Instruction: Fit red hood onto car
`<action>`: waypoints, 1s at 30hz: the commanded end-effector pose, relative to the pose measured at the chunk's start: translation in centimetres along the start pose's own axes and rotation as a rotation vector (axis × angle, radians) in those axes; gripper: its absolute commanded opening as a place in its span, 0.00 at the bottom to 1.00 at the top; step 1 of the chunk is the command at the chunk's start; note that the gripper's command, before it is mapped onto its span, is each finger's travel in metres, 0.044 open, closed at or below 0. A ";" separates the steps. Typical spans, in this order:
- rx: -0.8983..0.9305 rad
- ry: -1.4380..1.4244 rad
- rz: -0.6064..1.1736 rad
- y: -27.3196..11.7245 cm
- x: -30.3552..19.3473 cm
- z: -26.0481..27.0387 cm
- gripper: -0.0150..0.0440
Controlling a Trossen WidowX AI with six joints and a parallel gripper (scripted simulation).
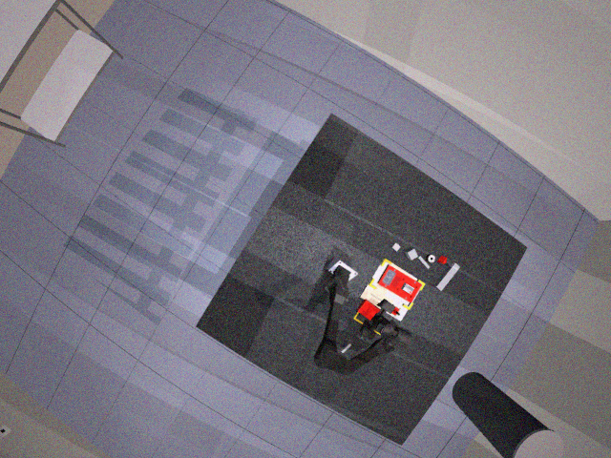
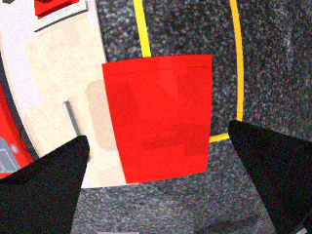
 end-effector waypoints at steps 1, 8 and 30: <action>-0.007 -0.006 0.008 0.5 -0.3 -0.1 1.00; -0.008 -0.006 0.008 1.2 -0.3 -0.2 1.00; -0.009 -0.006 0.008 2.0 -0.3 -0.2 1.00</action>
Point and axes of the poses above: the point midway between the two fingers, 35 mm back from their tips, its own y axis out along the fingers, its own z axis across the jaws, x = y × z, the point moved 8 cm from there along -y, back along the fingers, and after that the axes turned 9 degrees about y, right-handed, at the moved point
